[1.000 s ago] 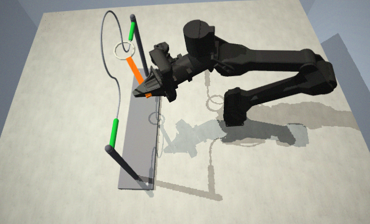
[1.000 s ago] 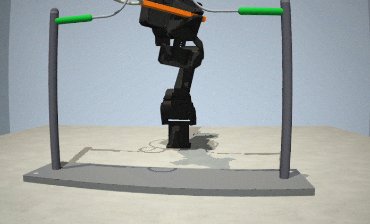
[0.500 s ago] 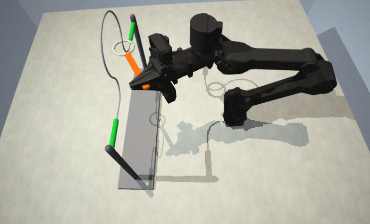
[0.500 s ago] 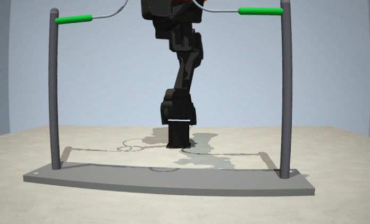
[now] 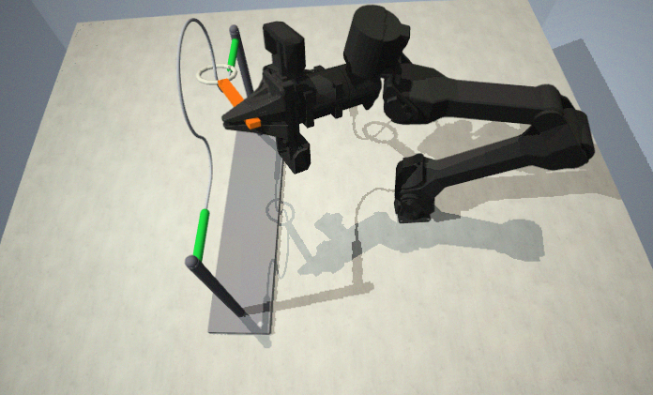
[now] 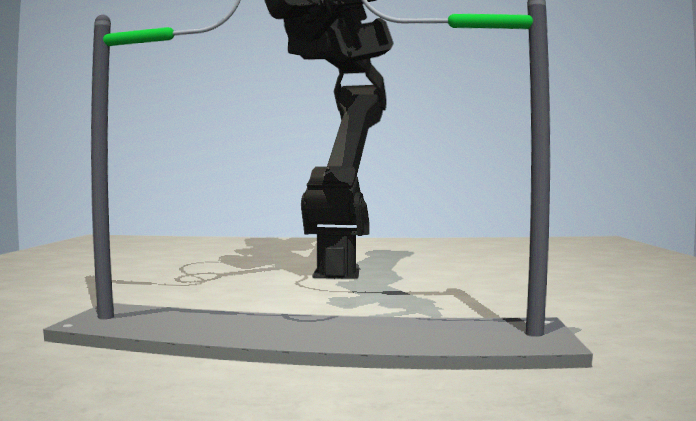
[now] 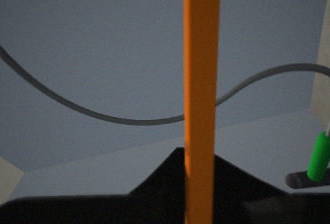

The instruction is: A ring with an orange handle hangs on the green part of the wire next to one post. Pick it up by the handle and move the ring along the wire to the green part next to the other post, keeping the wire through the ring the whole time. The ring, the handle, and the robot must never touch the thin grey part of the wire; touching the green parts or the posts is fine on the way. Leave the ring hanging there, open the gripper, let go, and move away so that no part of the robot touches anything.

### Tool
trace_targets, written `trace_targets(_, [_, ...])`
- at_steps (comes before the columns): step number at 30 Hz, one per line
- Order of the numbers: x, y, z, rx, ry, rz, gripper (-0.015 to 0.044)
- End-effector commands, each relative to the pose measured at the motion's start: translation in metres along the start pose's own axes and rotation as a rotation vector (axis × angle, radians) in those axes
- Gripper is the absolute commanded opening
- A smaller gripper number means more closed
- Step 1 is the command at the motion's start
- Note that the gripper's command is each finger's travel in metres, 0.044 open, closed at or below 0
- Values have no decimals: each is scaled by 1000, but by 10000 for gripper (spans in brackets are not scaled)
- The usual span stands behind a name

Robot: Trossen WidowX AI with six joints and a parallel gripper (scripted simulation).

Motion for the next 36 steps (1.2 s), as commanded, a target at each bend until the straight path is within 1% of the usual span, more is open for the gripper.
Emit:
trace_targets(1, [1, -1, 9, 45, -22, 4, -150])
trace_targets(15, [0, -2, 24, 50, -20, 4, -150])
trace_targets(36, [0, -2, 23, -168, 114, -6, -150])
Point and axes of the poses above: the point midway between the two fingers, 35 mm back from their tips, its own x axis out along the fingers, its own z axis across the jaws, y = z × x, the point moved 4 cm from there along -x, back along the fingers, and after that the axes turned 4 degrees about x, right-handed, at the moved point
